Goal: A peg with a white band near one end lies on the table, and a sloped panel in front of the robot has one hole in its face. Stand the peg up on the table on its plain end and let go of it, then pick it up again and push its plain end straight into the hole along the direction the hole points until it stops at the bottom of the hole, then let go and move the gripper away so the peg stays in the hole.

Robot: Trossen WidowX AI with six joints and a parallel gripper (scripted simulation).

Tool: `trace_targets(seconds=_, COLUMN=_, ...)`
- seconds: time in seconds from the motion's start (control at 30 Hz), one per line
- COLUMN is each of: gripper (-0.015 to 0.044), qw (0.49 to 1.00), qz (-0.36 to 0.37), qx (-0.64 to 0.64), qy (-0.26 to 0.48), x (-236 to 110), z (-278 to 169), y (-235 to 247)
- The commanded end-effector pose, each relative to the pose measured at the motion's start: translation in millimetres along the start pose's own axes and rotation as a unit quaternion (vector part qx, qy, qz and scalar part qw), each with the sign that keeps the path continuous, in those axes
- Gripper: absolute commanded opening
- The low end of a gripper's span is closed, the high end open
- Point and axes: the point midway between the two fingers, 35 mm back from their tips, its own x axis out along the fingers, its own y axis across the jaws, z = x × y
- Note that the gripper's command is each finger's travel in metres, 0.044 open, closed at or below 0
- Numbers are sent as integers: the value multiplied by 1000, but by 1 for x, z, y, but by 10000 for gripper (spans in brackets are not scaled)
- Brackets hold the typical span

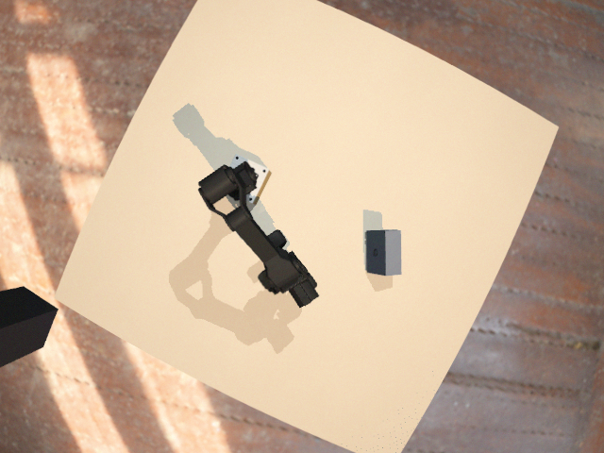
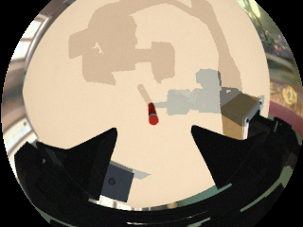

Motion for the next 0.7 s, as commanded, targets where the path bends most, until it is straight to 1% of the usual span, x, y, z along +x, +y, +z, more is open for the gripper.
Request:
trace_targets(seconds=0.0, gripper=440, qw=998, qz=0, qx=59, qy=-2, x=1, z=1, y=0)
trace_targets(seconds=0.47, gripper=440, qw=973, qz=1, qx=230, qy=-2, x=4, z=1, y=0)
trace_targets(seconds=0.67, gripper=440, qw=971, qz=1, qx=238, qy=-2, x=4, z=1, y=0)
